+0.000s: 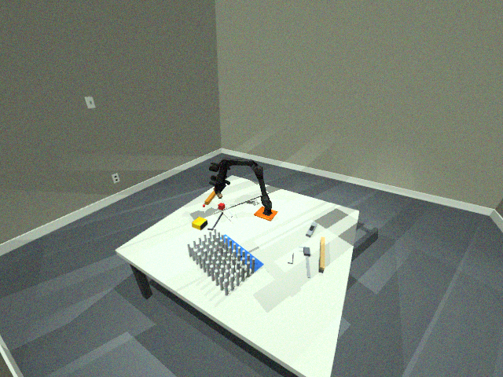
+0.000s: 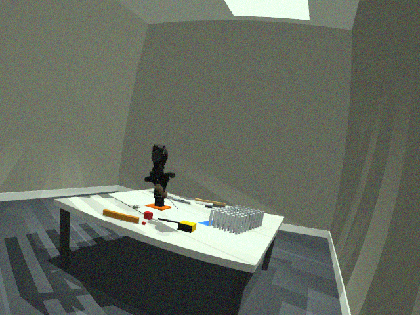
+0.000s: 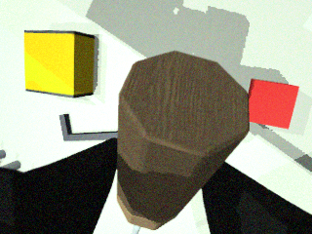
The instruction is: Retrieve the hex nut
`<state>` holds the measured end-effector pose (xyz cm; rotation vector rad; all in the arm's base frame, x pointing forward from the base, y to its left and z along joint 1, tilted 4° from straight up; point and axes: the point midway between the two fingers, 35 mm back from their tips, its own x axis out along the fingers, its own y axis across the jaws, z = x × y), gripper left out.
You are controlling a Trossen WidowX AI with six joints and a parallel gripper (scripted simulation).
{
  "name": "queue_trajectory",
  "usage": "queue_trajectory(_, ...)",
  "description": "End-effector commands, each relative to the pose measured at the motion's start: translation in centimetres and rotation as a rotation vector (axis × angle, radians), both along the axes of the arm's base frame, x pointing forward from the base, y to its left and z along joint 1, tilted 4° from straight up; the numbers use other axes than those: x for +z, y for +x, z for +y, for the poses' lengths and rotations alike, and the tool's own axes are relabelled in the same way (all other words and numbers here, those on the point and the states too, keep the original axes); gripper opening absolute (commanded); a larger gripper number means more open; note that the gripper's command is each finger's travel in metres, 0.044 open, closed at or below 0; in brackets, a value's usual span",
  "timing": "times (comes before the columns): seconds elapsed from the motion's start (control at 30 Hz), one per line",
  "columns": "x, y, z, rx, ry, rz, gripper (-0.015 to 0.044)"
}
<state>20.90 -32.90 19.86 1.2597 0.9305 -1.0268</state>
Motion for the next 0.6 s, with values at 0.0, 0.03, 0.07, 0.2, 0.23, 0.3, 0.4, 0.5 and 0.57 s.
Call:
queue_trajectory(0.0,0.3,-0.7,-0.9,-0.104,0.033,-0.03,0.0)
queue_trajectory(0.03,0.3,-1.0,-1.1,-0.136,0.044,-0.037,0.0)
queue_trajectory(0.07,0.3,-1.3,-1.4,-0.168,0.055,-0.045,0.0)
queue_trajectory(0.2,0.4,-2.4,-2.4,-0.296,0.1,-0.074,0.0)
queue_trajectory(0.23,0.4,-2.6,-2.7,-0.328,0.111,-0.081,0.0)
queue_trajectory(0.3,0.5,-3.2,-3.2,-0.391,0.134,-0.096,0.0)
queue_trajectory(0.4,0.5,-4.1,-3.9,-0.486,0.168,-0.118,0.0)
queue_trajectory(0.5,0.6,-5.0,-4.6,-0.58,0.204,-0.141,0.0)
queue_trajectory(0.57,0.6,-5.7,-5.0,-0.643,0.227,-0.156,0.0)
